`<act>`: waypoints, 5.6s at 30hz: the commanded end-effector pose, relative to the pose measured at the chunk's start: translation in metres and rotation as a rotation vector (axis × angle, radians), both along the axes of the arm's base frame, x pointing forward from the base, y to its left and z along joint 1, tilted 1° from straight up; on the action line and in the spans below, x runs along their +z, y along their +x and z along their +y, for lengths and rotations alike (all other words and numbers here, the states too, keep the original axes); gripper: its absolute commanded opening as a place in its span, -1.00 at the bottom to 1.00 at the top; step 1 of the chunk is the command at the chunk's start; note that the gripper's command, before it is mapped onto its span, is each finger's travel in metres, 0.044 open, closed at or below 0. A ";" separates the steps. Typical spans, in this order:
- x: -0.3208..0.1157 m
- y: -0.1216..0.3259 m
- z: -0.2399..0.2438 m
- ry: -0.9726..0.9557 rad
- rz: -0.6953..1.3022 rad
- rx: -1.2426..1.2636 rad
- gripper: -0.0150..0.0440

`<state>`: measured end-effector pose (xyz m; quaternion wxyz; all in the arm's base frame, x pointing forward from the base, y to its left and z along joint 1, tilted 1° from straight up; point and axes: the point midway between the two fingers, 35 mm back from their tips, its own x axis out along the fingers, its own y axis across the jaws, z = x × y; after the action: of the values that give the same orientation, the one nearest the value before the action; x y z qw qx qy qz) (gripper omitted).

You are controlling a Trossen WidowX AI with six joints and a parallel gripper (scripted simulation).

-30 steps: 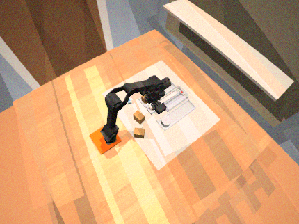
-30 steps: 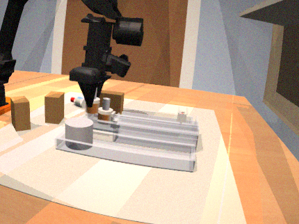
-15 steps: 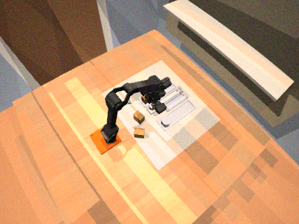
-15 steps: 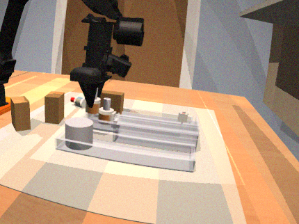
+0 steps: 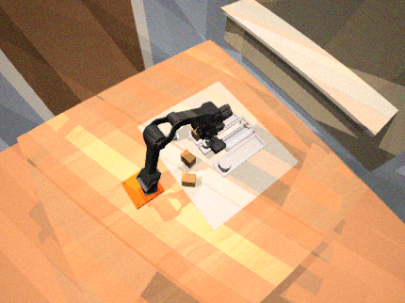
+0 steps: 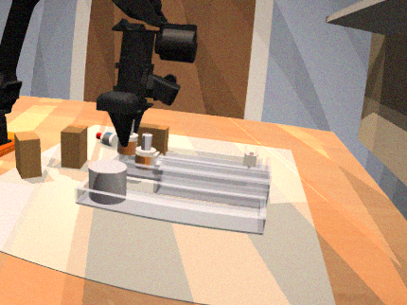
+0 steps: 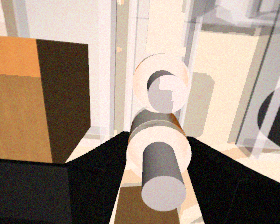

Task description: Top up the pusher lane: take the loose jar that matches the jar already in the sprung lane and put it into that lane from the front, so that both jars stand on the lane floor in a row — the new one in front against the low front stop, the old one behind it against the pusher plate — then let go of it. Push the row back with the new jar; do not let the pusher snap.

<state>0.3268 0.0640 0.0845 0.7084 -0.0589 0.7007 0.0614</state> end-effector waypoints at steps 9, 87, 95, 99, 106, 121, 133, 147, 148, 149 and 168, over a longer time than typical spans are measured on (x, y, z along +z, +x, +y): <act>-0.001 0.006 0.002 0.010 -0.022 -0.001 -0.49; -0.024 0.003 0.002 0.010 -0.022 -0.001 -0.49; -0.024 0.002 0.002 0.010 -0.022 -0.001 -0.49; -0.024 0.001 0.001 0.010 -0.022 -0.001 -0.49; -0.024 0.000 0.001 0.010 -0.022 -0.001 -0.49; -0.024 -0.002 0.001 0.010 -0.021 -0.001 -0.49; -0.025 -0.006 -0.001 0.010 -0.021 -0.001 -0.49; -0.025 -0.006 -0.001 0.010 -0.021 -0.001 0.31; -0.025 -0.006 -0.001 0.010 -0.021 -0.001 0.40; -0.025 -0.006 -0.001 0.010 -0.021 -0.001 0.43; -0.005 -0.012 -0.002 0.010 -0.021 -0.001 0.43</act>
<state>0.3191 0.0621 0.0773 0.7151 -0.0556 0.6940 0.0623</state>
